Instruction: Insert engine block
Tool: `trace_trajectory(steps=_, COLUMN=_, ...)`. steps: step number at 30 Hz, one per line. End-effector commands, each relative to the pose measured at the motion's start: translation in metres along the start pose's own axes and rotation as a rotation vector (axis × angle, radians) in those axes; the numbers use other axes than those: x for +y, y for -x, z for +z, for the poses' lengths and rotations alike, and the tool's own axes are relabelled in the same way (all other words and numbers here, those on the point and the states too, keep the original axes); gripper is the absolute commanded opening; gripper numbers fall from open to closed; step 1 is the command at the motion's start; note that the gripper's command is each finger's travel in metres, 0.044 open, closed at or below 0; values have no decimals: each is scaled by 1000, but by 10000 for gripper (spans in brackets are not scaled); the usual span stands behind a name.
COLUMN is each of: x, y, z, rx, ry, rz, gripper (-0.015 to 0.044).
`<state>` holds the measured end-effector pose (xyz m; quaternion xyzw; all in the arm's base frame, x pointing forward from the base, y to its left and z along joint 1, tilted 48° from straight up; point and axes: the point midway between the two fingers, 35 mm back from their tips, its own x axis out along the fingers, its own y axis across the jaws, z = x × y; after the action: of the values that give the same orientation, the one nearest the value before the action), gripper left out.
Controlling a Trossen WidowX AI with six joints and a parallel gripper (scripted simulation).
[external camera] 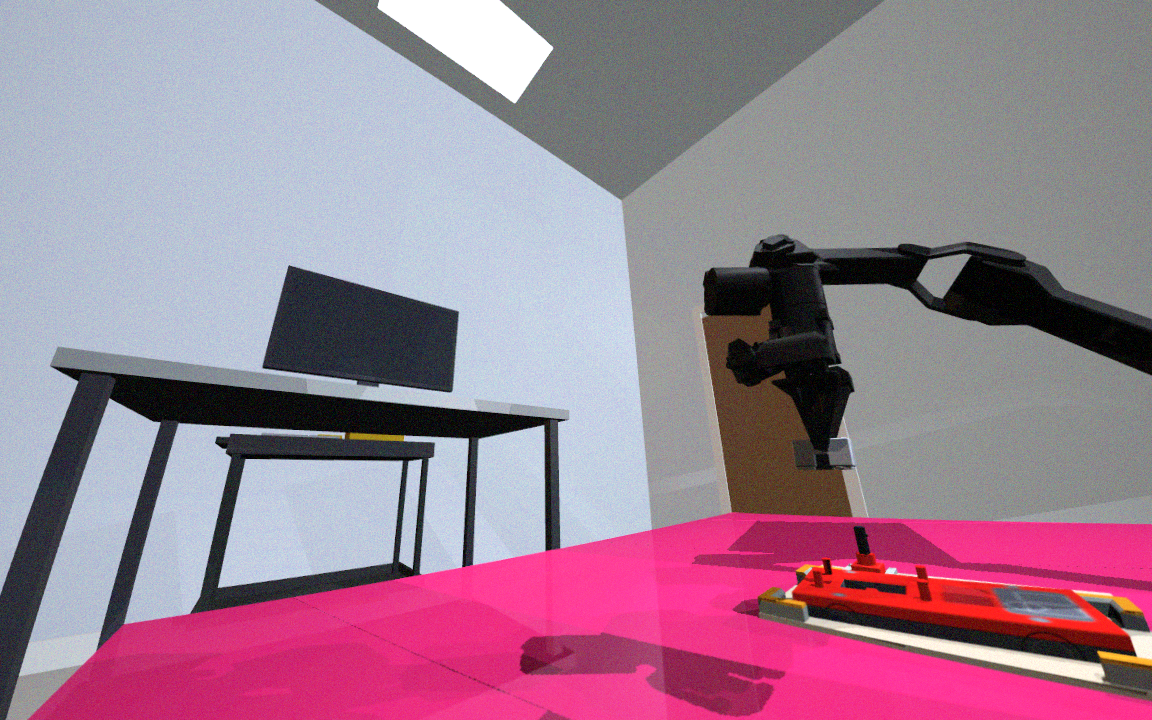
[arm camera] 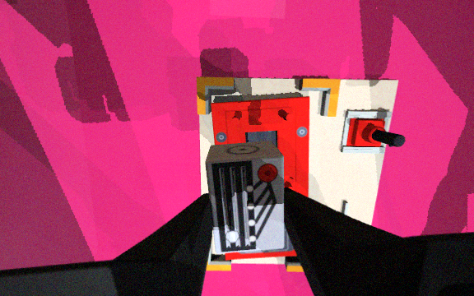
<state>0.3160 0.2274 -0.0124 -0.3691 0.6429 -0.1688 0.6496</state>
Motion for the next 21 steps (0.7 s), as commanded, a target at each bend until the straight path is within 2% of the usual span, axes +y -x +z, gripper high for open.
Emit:
trace_trajectory(steps=1, x=-4, y=-8, z=0, rx=0, ry=1, rz=-4, gripper=0)
trace_trajectory(steps=21, x=-21, y=-69, z=-9, rx=33, ry=0, rz=-25, gripper=0)
